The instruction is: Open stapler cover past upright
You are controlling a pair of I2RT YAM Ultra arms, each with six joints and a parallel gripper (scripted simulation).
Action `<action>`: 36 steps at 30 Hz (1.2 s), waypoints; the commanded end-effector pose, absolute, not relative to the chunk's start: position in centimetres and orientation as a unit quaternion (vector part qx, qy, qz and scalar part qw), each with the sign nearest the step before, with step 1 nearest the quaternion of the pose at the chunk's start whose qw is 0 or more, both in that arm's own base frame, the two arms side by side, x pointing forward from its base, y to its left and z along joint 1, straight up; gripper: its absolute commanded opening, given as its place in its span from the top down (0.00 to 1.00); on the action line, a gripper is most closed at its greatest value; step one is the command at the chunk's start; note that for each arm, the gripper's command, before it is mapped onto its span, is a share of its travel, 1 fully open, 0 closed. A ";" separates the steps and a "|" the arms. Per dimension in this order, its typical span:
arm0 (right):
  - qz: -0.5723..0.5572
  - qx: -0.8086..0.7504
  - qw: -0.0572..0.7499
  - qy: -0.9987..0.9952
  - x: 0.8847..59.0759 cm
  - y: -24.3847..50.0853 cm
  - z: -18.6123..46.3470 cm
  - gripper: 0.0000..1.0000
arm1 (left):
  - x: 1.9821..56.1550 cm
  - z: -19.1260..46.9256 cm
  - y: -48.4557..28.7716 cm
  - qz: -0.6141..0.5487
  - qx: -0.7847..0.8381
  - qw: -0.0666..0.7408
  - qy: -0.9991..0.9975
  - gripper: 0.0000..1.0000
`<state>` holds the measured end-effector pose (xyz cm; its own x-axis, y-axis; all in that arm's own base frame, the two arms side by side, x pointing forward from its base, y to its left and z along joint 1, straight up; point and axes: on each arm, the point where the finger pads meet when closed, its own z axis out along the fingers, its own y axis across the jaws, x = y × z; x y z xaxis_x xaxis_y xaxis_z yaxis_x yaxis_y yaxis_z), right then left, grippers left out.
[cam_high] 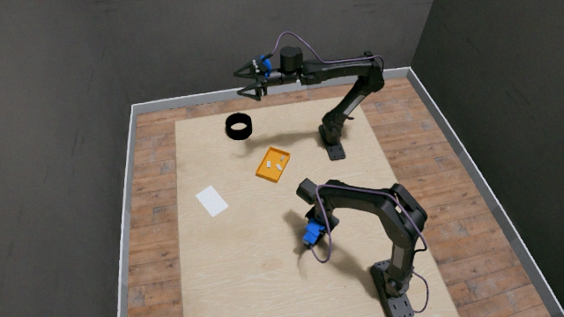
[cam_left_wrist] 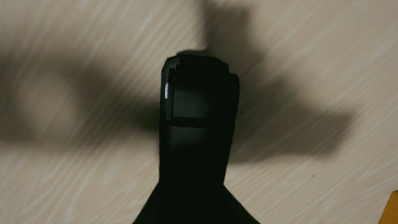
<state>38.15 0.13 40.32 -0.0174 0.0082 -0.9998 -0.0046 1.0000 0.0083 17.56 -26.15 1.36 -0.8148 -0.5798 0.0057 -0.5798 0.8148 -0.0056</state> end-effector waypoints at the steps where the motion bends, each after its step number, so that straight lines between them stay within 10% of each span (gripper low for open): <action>1: 0.000 0.000 0.711 0.703 38.1 0.1 41.1 0.00 | 17.8 0.7 -26.0 0.002 0.307 -0.005 -0.952 0.78; 36: 0.000 0.000 0.711 0.703 38.1 0.1 41.1 0.00 | 17.7 -0.9 -26.1 0.002 0.306 -0.005 -0.952 0.78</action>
